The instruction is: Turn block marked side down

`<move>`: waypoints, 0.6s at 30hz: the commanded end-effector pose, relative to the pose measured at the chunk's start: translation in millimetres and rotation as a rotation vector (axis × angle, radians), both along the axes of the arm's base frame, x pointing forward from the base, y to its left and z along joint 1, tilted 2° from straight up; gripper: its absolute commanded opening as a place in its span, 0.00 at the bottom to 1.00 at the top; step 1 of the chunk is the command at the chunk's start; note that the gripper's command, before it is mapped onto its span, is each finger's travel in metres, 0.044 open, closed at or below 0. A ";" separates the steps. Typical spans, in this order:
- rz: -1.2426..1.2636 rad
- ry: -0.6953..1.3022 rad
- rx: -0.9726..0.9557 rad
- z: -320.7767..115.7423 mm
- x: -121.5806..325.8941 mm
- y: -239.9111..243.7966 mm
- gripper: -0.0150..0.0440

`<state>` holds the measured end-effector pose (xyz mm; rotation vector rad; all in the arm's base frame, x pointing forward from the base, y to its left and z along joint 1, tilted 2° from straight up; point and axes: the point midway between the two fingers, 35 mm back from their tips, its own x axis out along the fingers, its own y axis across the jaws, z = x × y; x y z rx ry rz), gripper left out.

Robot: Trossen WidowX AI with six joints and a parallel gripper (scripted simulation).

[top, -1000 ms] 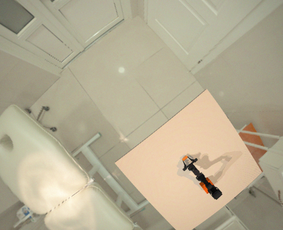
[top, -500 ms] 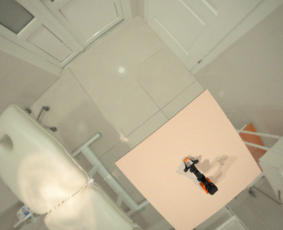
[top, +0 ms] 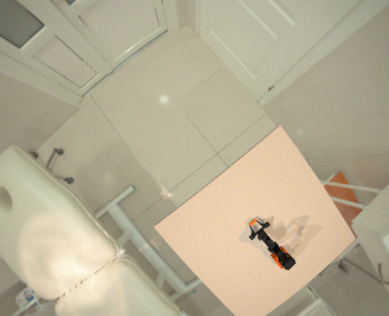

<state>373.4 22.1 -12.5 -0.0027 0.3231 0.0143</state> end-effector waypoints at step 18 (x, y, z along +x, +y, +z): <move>-0.002 -0.006 -0.005 1.2 0.2 -0.5 1.00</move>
